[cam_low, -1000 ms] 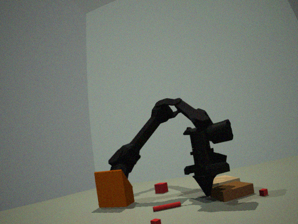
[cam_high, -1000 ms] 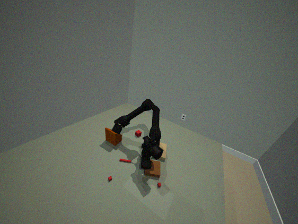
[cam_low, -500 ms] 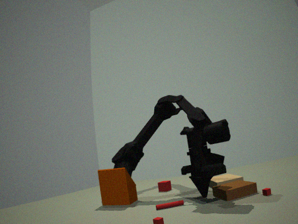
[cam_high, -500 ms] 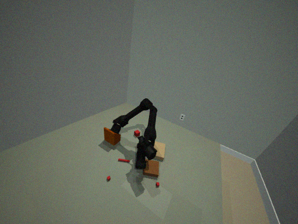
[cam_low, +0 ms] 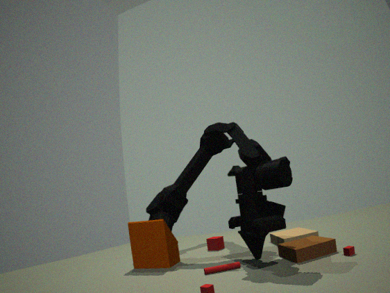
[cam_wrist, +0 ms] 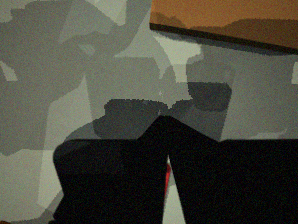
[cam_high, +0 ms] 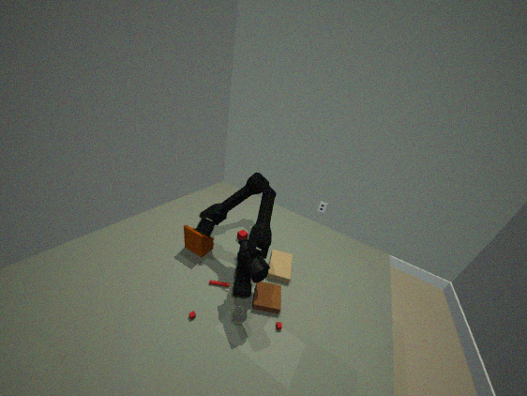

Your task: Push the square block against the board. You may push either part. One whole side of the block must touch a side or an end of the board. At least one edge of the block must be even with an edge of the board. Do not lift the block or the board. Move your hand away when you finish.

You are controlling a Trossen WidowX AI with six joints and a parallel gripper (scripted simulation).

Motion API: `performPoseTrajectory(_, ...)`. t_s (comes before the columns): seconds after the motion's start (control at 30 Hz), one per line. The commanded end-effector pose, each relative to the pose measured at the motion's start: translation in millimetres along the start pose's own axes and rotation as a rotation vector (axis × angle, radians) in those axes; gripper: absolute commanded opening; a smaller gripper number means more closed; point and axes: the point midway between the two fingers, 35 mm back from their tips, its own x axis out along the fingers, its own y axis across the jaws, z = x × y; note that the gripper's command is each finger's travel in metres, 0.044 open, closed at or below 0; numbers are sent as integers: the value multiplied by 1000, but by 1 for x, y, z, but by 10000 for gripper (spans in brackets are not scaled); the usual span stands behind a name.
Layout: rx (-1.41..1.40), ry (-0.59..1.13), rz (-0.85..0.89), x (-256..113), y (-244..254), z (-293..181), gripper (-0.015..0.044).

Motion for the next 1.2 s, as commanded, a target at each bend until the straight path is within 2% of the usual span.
performPoseTrajectory(0.0, -9, -8, -21, -39, -3, 3, 0)
performPoseTrajectory(0.07, -9, -8, -21, -52, -2, 2, 0)
performPoseTrajectory(0.27, 13, -8, -21, -52, -3, 3, 0)
performPoseTrajectory(1.17, 930, -20, -18, -59, -67, 37, 0)
